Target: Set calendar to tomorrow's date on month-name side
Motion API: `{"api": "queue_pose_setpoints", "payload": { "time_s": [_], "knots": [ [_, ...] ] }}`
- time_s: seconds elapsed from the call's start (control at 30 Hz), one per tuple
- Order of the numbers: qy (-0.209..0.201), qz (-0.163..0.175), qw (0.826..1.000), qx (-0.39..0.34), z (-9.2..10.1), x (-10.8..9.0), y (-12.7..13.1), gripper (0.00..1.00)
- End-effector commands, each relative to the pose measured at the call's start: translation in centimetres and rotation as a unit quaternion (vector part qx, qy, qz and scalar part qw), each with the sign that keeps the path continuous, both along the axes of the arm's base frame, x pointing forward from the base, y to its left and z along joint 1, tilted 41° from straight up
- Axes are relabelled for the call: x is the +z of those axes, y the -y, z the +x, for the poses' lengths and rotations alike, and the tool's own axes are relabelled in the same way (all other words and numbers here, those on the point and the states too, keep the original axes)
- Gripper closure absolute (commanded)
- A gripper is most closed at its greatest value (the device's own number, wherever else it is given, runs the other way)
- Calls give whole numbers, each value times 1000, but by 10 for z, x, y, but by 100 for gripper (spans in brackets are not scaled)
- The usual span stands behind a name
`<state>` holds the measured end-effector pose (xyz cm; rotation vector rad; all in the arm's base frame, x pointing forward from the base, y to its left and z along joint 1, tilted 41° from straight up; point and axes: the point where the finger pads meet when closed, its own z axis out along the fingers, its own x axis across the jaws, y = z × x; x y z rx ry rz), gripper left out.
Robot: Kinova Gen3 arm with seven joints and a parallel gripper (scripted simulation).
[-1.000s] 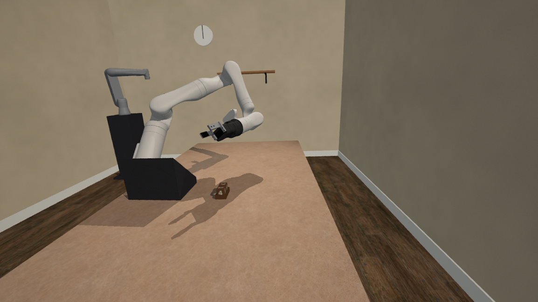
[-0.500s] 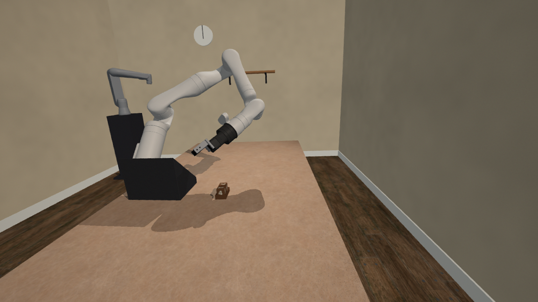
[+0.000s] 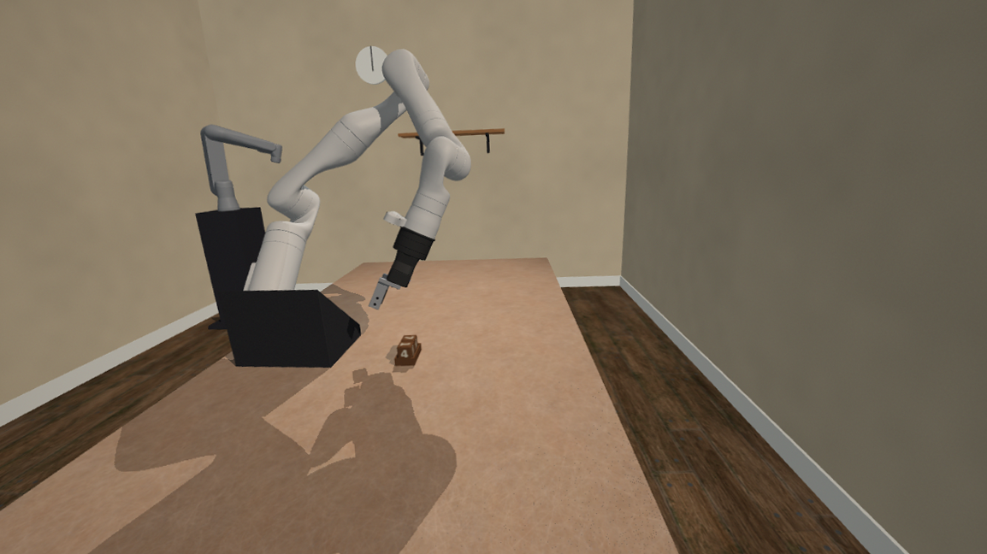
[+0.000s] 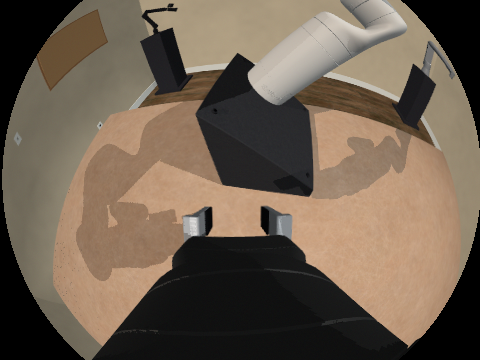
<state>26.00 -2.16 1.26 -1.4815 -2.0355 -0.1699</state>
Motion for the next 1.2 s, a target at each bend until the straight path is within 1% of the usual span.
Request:
{"api": "queue_pose_setpoints", "payload": {
  "time_s": [0.0, 0.07, 0.13, 0.3, 0.5, 0.63, 1.17],
  "knots": [
    [19, 22, 997, -68, 7, -2, 21, 0],
    [39, 40, 994, -96, 17, -3, 23, 0],
    [39, 40, 994, -96, 17, -3, 23, 0],
    [83, 69, 982, -153, 39, -1, 34, 0],
    [114, 85, 971, -191, 54, 1, 46, 0],
    [122, 88, 968, -200, 57, 1, 49, 0],
    [123, 88, 968, -202, 58, 1, 50, 0]
  ]
}}
